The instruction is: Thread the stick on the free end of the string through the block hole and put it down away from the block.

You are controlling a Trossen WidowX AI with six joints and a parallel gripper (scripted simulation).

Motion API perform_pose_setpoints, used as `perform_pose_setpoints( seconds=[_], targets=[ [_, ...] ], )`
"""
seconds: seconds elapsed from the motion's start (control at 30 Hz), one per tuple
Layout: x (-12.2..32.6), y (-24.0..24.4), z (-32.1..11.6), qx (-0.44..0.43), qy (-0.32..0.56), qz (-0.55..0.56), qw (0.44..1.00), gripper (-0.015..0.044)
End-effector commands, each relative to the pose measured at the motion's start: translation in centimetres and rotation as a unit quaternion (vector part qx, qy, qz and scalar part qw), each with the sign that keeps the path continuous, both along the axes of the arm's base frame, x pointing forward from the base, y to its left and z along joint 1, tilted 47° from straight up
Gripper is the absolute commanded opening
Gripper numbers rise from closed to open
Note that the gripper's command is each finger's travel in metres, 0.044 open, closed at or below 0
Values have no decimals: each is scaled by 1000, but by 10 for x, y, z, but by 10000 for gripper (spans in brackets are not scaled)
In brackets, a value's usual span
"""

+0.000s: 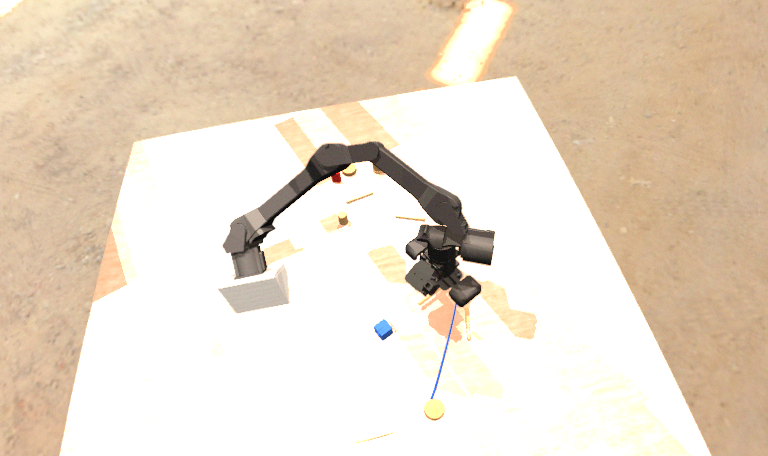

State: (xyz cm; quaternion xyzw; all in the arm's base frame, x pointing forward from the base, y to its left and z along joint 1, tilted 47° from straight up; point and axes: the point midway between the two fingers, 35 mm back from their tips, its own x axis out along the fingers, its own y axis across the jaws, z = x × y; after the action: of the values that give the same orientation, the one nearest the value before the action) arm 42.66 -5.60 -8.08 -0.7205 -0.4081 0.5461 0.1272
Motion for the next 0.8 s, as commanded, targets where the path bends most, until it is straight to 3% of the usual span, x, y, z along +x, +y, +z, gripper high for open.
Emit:
perform_pose_setpoints(
  seconds=[0.0,0.77],
  targets=[
    [-6,0,-2,3,2,0,1000,0],
    [-32,-11,-15,2,3,0,1000,0]
  ],
)
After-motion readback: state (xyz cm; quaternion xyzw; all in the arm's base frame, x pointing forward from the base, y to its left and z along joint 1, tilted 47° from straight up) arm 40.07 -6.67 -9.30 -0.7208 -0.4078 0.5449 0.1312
